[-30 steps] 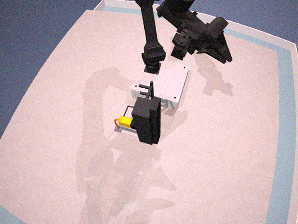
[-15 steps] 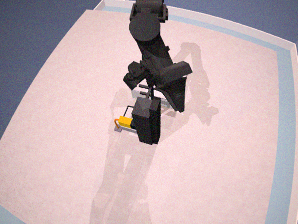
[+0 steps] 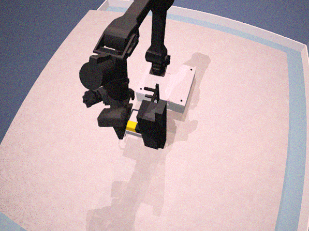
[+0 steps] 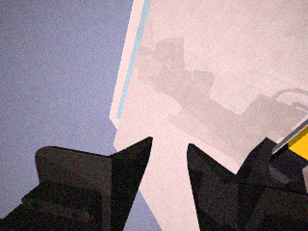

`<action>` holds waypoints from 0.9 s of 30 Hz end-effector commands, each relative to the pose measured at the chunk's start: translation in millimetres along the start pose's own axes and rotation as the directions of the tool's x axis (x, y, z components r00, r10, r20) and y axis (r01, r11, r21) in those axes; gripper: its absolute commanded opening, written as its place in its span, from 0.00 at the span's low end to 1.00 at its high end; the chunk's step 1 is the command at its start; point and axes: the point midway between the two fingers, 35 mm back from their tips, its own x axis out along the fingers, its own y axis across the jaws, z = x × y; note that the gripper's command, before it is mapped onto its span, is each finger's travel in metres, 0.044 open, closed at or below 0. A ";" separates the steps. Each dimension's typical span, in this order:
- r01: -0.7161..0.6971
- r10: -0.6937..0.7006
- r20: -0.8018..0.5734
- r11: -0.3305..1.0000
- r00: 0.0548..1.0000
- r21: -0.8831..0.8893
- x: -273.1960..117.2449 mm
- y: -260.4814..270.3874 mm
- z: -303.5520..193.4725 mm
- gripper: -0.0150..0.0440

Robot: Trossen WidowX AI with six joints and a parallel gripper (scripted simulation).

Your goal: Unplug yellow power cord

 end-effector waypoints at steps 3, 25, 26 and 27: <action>0.292 -0.301 0.033 0.943 0.953 0.162 36.7 -72.2 32.4 0.53; 0.609 -0.640 -0.004 0.729 0.768 0.312 54.6 -161.8 42.6 0.53; 0.609 -0.640 -0.004 0.729 0.768 0.312 54.9 -161.5 41.0 0.53; 0.609 -0.640 -0.004 0.729 0.768 0.312 55.2 -161.1 39.4 0.53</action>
